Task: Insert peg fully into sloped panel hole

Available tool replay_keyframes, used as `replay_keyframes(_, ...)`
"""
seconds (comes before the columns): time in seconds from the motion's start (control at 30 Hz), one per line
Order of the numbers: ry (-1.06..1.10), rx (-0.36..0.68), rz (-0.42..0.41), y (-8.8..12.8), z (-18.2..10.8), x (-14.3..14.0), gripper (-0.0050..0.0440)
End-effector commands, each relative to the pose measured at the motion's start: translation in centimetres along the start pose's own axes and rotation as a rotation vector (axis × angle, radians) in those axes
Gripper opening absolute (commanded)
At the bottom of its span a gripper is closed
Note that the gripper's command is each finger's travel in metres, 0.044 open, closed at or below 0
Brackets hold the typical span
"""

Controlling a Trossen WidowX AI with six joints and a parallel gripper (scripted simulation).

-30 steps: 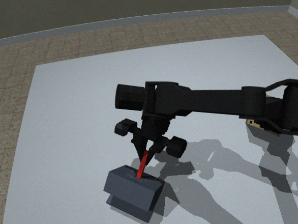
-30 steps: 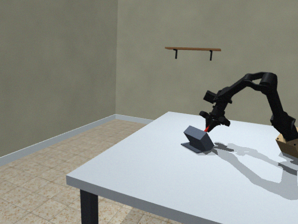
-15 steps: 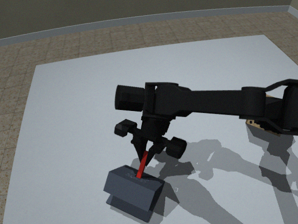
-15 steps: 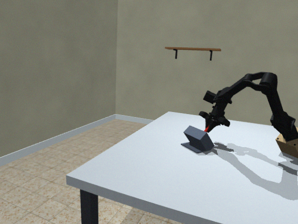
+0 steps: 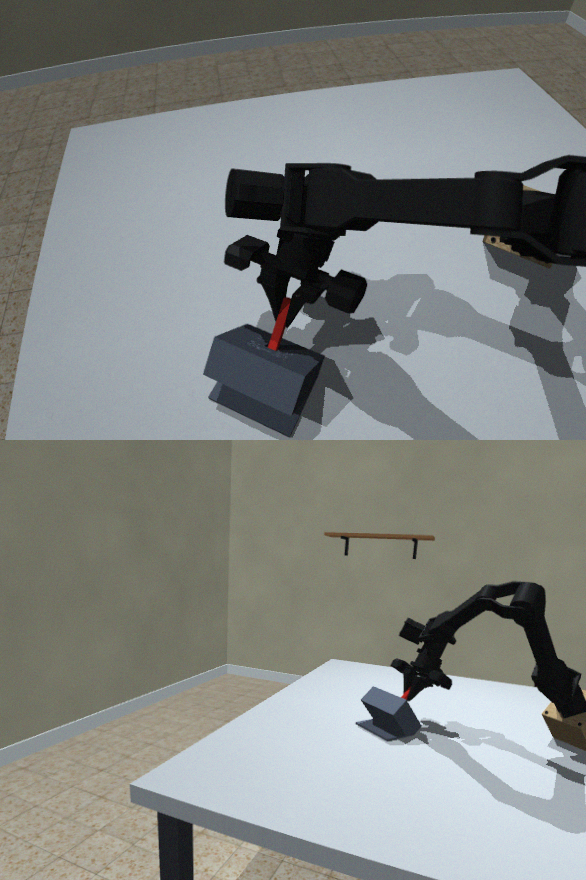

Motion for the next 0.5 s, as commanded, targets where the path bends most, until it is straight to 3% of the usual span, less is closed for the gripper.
replay_keyframes(0.0,0.015,0.002,0.007,0.13,-0.49,-0.08,0.0000)
replay_keyframes(0.47,0.015,0.003,0.007,-0.04,-0.55,-0.08,0.0000)
Point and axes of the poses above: the point midway between the two fingers, 35 mm back from their tips, its own y axis back along the fingers, its own x axis across the jaws, z = x × y, the point moved 6 cm from there along y, back along the fingers, and after that the axes turned 3 degrees about -y, right-handed, at the moved point
